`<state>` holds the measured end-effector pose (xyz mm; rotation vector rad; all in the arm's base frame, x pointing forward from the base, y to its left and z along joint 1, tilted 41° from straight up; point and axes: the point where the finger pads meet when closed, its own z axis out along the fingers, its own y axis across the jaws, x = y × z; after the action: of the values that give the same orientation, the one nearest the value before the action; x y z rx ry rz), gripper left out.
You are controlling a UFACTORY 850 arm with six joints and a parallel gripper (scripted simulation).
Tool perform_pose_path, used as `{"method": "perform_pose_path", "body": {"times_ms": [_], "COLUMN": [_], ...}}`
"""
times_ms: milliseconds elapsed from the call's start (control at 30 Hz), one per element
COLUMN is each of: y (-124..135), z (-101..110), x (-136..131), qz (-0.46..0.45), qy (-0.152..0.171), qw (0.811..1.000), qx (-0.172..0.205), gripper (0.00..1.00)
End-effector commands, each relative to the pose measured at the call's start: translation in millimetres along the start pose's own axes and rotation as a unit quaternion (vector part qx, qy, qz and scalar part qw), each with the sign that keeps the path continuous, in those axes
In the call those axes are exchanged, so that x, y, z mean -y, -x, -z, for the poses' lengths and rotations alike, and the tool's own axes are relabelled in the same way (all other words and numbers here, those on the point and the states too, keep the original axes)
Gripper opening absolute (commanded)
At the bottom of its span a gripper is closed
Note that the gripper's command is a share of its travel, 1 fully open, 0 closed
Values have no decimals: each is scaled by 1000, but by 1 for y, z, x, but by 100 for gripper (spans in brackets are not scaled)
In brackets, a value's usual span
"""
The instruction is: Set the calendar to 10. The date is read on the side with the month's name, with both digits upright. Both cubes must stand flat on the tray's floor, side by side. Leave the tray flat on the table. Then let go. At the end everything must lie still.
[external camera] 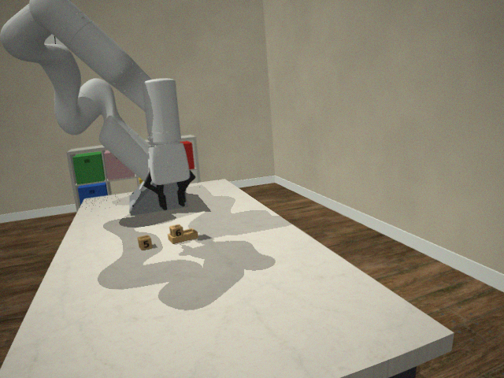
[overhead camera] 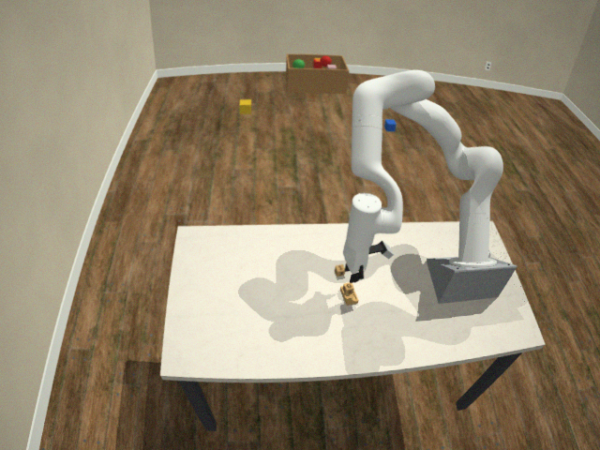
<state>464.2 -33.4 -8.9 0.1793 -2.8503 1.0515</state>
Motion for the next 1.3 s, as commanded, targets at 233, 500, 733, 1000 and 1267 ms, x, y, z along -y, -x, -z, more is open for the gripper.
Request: {"method": "perform_pose_path", "body": {"times_ms": [233,500,733,1000,1267], "y": [1,1,1,1,1], "z": [-9,-21,-29,-39,-44], "x": [0,0,0,0,0], "qz": [0,0,0,0,0], "qy": [0,0,0,0,0], "qw": [1000,1000,1000,1000,1000], "qx": [1,1,1,1,1], "gripper": [47,47,47,47,47]}}
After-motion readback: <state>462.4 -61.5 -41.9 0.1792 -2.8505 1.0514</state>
